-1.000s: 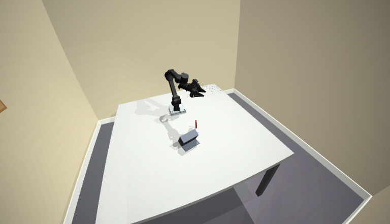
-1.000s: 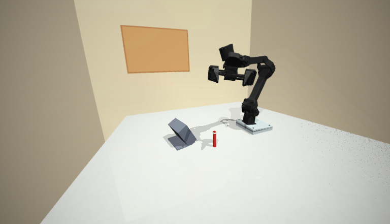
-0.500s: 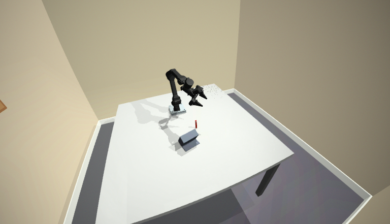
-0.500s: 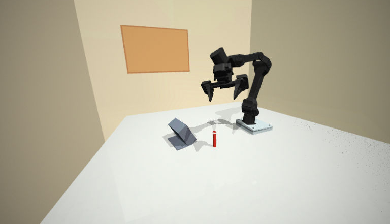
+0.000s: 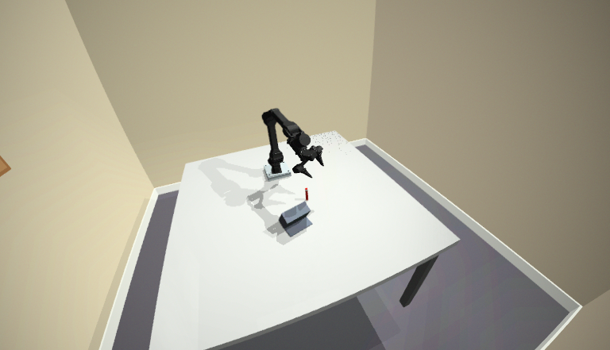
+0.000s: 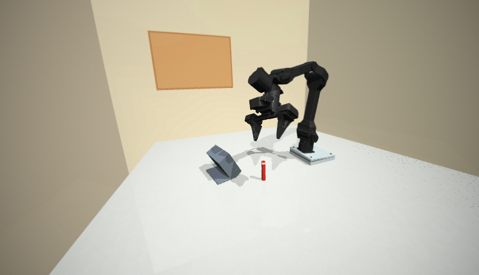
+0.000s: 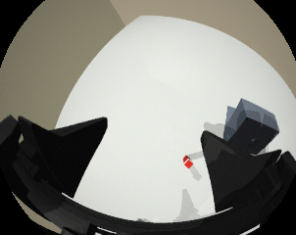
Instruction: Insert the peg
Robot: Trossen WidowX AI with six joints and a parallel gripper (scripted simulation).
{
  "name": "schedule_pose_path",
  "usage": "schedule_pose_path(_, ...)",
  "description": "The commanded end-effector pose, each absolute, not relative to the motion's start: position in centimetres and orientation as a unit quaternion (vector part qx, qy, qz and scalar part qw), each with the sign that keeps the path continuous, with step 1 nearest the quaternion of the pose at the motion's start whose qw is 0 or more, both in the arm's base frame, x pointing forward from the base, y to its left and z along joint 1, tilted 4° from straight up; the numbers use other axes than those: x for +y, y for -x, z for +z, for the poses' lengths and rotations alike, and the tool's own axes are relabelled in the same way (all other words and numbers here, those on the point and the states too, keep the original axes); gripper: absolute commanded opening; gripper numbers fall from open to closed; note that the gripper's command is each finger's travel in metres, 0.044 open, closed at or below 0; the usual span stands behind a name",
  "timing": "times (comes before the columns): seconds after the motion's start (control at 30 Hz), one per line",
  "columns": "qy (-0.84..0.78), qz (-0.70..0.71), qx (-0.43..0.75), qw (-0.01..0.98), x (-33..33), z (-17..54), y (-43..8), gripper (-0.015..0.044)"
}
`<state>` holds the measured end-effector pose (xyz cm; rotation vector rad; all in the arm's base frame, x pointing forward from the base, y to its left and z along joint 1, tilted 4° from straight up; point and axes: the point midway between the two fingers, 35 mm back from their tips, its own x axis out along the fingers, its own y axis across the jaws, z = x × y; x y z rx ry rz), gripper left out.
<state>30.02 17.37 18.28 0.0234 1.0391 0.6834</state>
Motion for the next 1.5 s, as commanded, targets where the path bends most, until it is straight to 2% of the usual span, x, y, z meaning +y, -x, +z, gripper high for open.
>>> schedule_pose_path(0.0,-0.019,0.287,0.522,0.803,17.0,17.1,-30.2,0.044)
schedule_pose_path(0.87,-0.025,0.021,0.712,0.701,13.2,10.1,-29.5,0.044)
schedule_pose_path(1.47,-0.024,0.014,0.715,0.698,13.3,8.1,-29.4,0.044)
